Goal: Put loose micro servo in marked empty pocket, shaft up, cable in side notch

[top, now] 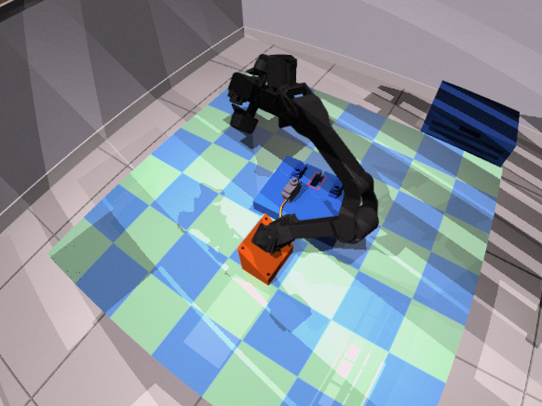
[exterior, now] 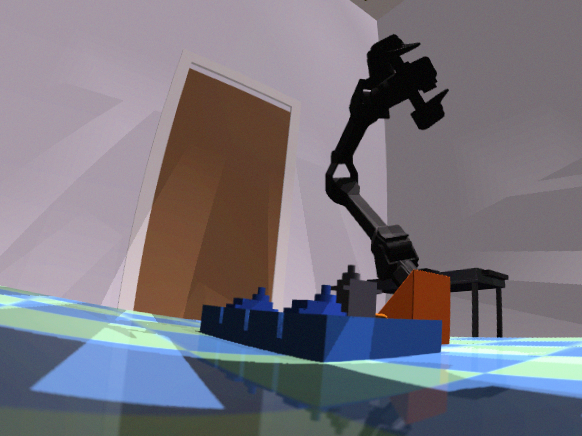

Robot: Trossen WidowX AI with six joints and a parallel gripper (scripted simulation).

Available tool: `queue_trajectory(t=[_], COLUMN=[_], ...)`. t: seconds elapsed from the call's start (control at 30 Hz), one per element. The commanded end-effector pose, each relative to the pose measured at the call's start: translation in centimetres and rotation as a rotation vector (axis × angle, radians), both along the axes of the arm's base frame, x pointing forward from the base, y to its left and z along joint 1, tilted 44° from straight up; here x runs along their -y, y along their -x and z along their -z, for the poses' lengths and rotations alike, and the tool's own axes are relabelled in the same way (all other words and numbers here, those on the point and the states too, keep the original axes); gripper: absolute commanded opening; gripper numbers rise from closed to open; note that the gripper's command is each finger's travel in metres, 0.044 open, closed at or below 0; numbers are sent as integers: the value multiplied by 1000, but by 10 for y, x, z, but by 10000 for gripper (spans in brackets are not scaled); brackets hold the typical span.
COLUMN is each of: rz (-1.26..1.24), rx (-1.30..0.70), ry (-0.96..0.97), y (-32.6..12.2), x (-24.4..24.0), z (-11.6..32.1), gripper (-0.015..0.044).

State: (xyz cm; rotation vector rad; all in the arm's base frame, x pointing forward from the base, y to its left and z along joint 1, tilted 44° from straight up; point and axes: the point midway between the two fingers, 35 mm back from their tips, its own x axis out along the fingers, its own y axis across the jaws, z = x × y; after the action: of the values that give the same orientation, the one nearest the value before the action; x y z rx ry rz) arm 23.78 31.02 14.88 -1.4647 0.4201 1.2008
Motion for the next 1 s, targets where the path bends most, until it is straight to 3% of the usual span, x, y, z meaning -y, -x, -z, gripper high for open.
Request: queue_trajectory(t=[0.0, 0.47, 0.97], rz=[-31, -172, -408], rx=[-1, -82, -298], ry=[150, 553, 911], y=[-9, -22, -12], x=[26, 105, 190], z=[25, 77, 113], gripper=[440, 440, 440])
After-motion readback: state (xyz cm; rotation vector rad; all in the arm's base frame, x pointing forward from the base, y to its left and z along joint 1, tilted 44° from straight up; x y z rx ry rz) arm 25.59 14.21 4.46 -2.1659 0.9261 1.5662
